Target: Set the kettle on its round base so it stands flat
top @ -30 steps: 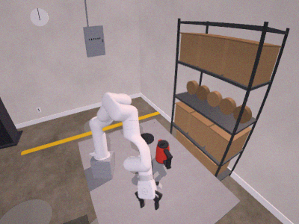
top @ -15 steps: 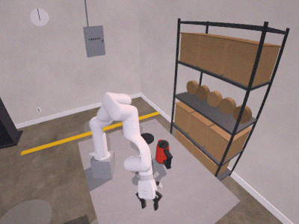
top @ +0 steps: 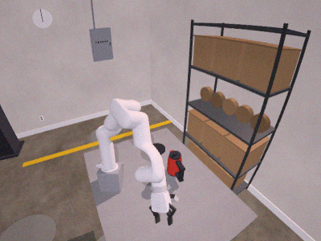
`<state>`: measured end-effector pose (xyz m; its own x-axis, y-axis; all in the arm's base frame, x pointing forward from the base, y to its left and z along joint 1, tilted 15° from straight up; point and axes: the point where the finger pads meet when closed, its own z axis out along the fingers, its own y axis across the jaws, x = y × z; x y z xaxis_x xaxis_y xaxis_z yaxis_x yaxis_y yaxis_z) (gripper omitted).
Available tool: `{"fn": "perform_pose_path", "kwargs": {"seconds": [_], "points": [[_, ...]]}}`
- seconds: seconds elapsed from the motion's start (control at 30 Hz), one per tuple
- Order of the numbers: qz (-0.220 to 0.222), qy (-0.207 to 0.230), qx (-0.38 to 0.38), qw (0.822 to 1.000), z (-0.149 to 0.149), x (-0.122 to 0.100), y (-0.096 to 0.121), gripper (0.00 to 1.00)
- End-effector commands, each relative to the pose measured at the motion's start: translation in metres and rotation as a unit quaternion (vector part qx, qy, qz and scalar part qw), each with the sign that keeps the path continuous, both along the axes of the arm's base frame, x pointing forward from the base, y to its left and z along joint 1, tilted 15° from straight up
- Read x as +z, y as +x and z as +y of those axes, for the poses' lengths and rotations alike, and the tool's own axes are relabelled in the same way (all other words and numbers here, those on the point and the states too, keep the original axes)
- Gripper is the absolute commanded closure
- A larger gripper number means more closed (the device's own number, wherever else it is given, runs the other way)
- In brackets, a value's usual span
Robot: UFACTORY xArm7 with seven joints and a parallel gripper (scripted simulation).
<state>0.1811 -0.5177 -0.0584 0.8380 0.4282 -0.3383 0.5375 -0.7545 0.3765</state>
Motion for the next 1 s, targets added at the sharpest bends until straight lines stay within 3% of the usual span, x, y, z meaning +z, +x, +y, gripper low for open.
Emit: {"fn": "perform_pose_path", "kwargs": {"seconds": [0.0, 0.33, 0.73, 0.97], "points": [[-0.015, -0.012, -0.028, 0.999, -0.006, 0.009, 0.008, 0.19], [-0.054, -0.035, -0.096, 0.993, -0.015, 0.027, 0.028, 0.19], [-0.119, -0.061, -0.214, 0.968, -0.021, 0.057, 0.057, 0.19], [-0.17, -0.071, -0.312, 0.932, -0.017, 0.081, 0.079, 0.19]]}}
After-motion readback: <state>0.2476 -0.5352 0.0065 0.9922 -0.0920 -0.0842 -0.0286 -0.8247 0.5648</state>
